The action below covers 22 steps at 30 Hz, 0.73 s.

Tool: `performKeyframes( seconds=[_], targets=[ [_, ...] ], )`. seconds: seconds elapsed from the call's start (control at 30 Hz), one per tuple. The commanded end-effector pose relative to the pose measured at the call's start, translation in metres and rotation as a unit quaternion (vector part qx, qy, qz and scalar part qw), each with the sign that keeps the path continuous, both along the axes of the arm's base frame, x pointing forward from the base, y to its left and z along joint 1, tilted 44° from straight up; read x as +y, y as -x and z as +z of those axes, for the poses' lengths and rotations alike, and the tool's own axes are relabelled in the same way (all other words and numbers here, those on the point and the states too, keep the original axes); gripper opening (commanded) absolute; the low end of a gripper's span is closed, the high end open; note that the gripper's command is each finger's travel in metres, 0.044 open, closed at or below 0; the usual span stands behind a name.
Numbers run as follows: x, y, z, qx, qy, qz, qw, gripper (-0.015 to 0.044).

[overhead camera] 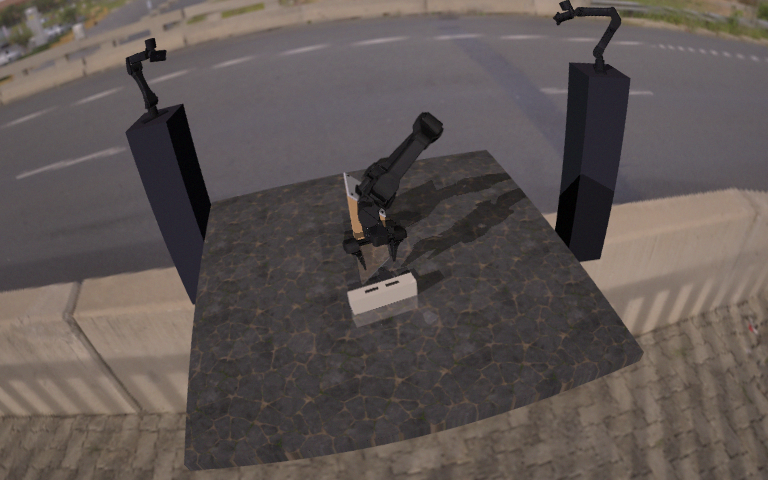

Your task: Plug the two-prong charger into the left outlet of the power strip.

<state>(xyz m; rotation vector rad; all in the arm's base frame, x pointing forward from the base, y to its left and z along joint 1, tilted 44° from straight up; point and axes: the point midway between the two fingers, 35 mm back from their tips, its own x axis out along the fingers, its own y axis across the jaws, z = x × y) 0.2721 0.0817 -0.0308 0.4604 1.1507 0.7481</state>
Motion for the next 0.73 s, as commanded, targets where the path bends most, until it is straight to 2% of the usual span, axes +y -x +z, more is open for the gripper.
performKeyframes(
  seconds=[0.0, 0.7],
  targets=[
    [-0.0158, -0.0022, 0.026, -0.073, -0.032, -0.06, 0.995, 0.044],
    [-0.0168, -0.0022, 0.0275, -0.077, -0.034, -0.063, 0.994, 0.044]
  ],
)
